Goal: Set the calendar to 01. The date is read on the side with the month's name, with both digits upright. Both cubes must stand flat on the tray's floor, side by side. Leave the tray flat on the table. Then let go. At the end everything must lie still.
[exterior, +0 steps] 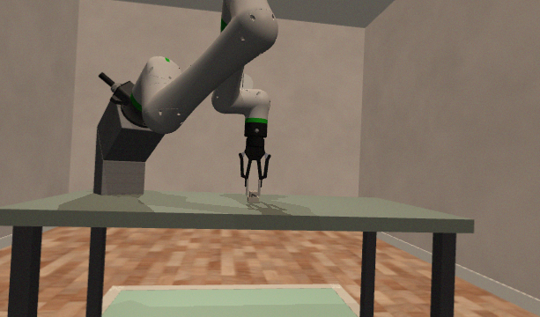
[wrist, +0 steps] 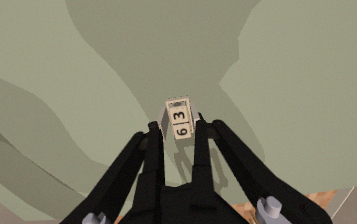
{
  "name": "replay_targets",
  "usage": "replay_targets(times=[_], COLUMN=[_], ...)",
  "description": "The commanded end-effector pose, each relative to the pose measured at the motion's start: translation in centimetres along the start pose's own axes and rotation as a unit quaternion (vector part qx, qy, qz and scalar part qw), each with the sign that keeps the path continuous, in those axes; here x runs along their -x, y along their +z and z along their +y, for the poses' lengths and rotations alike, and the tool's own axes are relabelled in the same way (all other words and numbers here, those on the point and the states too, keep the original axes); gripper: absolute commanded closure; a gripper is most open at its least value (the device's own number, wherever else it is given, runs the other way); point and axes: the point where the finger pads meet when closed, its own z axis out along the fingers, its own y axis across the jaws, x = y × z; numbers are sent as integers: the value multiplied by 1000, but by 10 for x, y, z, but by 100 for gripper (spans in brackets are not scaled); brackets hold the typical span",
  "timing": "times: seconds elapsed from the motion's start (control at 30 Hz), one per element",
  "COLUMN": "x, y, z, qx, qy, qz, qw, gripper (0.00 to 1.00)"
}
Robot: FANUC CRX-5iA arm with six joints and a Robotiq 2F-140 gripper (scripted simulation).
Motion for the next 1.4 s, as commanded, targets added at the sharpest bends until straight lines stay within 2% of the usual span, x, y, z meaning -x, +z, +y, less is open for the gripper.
replay_targets(times=[0.0, 1.17, 1.37], x=[0, 0, 0], y=[0, -1, -20], z=[0, 0, 0], qx=[0, 0, 0], qy=[0, 0, 0], qz=[0, 0, 0], qw=[1000, 1000, 1000], gripper=[84, 84, 84])
